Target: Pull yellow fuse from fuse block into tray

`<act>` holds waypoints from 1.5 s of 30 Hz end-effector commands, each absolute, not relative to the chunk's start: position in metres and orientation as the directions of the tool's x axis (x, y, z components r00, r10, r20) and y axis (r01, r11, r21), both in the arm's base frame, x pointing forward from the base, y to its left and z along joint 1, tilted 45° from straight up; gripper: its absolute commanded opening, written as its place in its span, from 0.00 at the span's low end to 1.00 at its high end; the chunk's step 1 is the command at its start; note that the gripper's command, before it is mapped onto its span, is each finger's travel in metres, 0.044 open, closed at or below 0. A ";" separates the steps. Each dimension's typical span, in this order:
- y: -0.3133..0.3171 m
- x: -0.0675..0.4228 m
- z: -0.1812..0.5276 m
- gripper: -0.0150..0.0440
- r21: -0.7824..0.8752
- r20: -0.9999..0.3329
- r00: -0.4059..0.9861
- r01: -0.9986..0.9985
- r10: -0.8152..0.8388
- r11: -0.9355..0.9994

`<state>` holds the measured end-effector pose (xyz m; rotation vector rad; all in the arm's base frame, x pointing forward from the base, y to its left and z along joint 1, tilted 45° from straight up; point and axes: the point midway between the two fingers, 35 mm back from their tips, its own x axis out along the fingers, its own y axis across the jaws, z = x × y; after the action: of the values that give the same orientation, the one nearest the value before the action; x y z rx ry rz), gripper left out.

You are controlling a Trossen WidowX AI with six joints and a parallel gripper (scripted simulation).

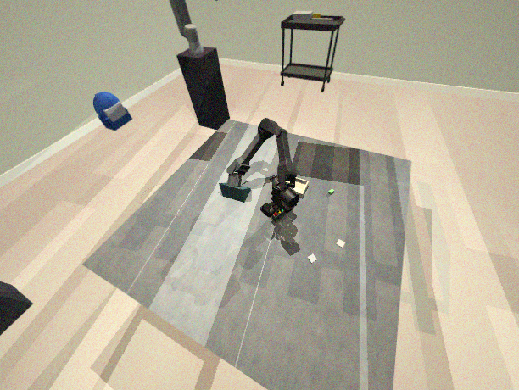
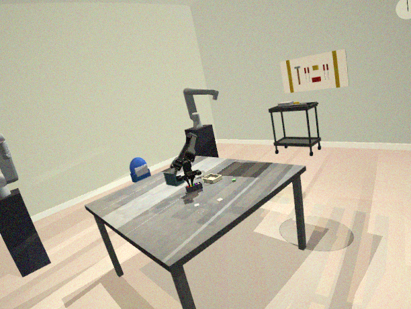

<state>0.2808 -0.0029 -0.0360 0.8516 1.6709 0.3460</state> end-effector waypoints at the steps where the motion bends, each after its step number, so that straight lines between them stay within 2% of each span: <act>1: 0.000 0.278 -0.038 0.38 0.634 -0.713 -0.071 0.359 0.697 0.685; 12: 0.000 0.278 -0.038 0.38 0.634 -0.713 -0.071 0.359 0.697 0.685; 23: -0.001 0.279 -0.038 0.26 0.632 -0.717 -0.071 0.352 0.693 0.690; 45: -0.007 0.280 -0.032 0.25 0.632 -0.717 -0.071 0.353 0.693 0.690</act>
<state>0.2789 -0.0057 -0.0329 0.8643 1.6797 0.3433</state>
